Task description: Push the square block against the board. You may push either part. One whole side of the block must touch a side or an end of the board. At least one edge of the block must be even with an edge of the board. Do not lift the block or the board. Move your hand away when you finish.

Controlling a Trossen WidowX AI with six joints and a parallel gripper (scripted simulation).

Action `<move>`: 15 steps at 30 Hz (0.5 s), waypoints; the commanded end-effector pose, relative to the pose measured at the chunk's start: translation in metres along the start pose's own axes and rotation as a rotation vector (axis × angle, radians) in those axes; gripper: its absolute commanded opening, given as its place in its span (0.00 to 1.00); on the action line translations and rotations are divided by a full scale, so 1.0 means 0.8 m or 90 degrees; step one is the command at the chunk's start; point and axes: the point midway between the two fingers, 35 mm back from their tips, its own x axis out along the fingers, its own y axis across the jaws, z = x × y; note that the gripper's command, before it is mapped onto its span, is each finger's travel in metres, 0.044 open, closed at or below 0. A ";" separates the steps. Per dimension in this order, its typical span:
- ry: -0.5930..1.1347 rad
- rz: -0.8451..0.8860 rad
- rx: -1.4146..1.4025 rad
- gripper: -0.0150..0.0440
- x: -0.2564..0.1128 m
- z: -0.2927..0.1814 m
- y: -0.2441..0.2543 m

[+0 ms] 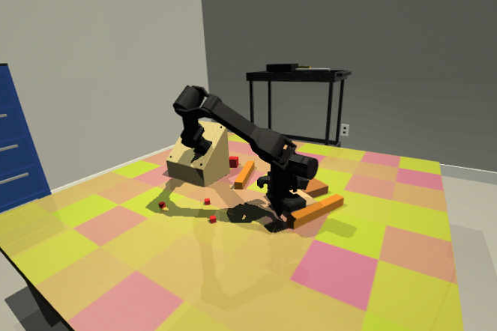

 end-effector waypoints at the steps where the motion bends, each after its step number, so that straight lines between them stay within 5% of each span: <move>1: -0.003 -0.006 -0.002 0.25 0.001 0.003 -0.002; 15: -0.004 -0.005 -0.002 0.25 0.001 0.020 -0.004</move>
